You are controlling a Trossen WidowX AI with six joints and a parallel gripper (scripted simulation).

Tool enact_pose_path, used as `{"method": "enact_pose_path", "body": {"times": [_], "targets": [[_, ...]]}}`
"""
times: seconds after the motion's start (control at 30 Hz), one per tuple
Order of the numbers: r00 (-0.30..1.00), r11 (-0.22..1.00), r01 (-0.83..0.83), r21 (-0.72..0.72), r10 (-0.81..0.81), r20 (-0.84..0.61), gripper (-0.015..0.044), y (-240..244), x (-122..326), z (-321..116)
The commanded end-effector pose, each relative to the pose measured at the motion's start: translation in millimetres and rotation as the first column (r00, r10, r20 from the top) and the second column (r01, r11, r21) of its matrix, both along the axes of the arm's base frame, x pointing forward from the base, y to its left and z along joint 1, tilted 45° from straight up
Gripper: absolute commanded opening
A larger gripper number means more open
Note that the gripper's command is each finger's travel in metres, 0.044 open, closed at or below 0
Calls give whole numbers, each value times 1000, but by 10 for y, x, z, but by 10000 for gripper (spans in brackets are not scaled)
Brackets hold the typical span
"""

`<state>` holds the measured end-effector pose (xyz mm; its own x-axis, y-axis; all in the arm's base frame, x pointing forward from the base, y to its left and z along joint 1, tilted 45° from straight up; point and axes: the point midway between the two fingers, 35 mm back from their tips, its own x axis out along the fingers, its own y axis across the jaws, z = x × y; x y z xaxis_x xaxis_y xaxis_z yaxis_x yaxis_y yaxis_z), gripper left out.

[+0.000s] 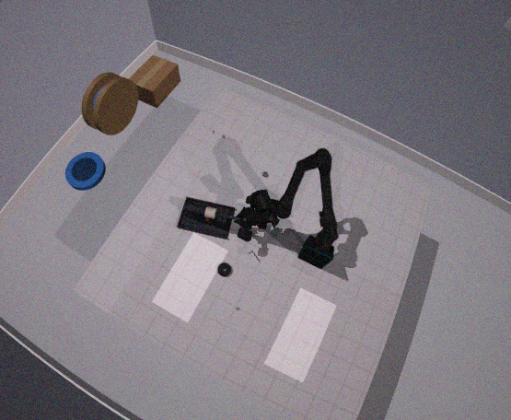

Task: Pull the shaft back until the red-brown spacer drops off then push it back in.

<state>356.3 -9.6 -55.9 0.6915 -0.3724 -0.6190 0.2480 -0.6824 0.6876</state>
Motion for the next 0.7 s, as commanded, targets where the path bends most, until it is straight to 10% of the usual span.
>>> {"method": "enact_pose_path", "body": {"times": [0.0,0.67], "targets": [[1000,1000,-6,5,6,6,0,21,42,7],[1000,1000,-6,5,6,6,0,32,96,-1]]}}
